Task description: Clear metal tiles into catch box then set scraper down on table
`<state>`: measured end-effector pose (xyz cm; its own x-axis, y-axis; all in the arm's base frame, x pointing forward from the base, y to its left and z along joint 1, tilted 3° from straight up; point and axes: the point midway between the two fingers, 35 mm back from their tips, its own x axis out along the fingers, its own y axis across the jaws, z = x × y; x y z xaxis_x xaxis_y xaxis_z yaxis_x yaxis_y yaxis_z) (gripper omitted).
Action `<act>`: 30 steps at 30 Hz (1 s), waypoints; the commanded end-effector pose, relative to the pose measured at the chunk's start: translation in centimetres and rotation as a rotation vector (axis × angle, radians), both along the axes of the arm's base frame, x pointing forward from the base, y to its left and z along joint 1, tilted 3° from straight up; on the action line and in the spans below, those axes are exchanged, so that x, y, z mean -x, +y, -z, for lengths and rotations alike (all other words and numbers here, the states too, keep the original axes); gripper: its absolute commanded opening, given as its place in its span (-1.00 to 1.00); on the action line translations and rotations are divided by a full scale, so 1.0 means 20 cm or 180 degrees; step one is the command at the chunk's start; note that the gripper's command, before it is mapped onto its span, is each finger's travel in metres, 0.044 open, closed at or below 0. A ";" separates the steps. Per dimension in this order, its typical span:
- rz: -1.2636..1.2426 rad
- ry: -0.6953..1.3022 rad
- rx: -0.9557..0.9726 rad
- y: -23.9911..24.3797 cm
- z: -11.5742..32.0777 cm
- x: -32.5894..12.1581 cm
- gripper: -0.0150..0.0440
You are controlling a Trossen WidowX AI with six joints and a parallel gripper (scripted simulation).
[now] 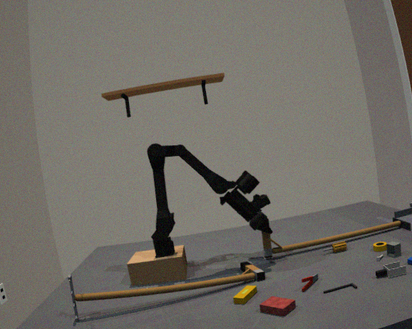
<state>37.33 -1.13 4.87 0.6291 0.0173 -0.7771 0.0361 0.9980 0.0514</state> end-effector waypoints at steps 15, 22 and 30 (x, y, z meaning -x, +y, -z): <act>0.0006 -0.0052 0.0000 0.01 0.01 0.13 -0.49; 0.0002 -0.0042 0.0000 0.01 0.02 0.16 -0.49; -0.0008 -0.0016 0.0001 0.01 0.03 0.16 -0.49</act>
<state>34.09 -0.88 4.31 0.6331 0.0186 -0.7738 0.0334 0.9981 0.0513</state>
